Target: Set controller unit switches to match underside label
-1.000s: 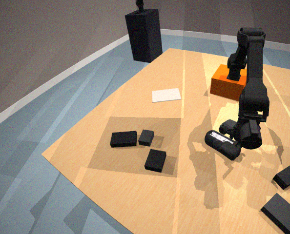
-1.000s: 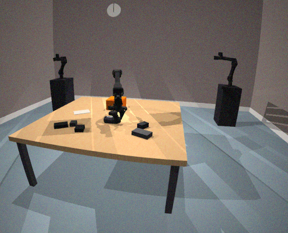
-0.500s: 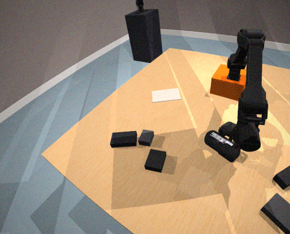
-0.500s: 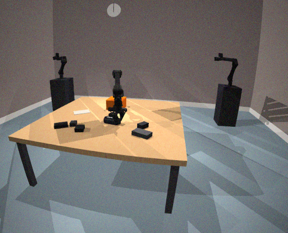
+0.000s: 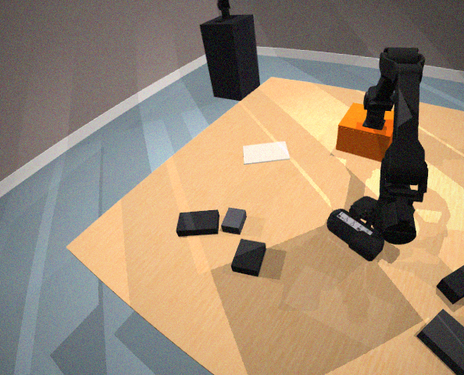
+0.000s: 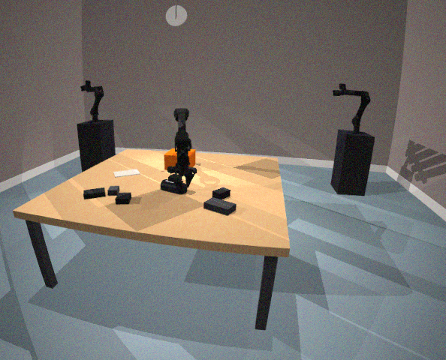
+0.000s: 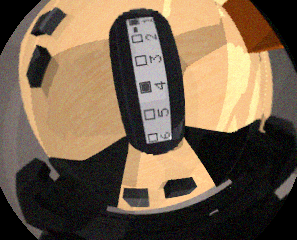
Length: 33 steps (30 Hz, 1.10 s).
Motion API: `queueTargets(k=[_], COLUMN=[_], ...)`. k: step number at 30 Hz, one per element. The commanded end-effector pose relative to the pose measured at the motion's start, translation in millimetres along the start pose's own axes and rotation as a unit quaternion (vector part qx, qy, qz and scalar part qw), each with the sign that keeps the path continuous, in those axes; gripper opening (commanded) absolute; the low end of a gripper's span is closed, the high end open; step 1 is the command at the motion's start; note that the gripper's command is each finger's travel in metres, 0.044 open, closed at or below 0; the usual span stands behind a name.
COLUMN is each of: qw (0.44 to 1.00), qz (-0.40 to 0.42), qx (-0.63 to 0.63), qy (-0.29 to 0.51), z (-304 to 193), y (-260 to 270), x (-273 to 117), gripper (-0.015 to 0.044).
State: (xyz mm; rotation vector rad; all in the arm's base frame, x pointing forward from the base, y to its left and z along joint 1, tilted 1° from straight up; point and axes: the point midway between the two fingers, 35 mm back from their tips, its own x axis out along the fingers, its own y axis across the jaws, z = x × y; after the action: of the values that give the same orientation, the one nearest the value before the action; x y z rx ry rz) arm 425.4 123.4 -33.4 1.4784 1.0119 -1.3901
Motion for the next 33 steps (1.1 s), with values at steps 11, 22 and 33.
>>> queueTargets(k=[11, 22, 33], qw=[1.000, 1.000, 1.000], qz=[0.000, 0.000, 0.000], qx=[0.000, 0.000, 0.000], qy=[0.000, -0.003, -0.003], z=[10, 61, 61], y=[1, 0, 0], x=[-7, -40, -40], gripper=[0.0440, 0.0440, 0.0440])
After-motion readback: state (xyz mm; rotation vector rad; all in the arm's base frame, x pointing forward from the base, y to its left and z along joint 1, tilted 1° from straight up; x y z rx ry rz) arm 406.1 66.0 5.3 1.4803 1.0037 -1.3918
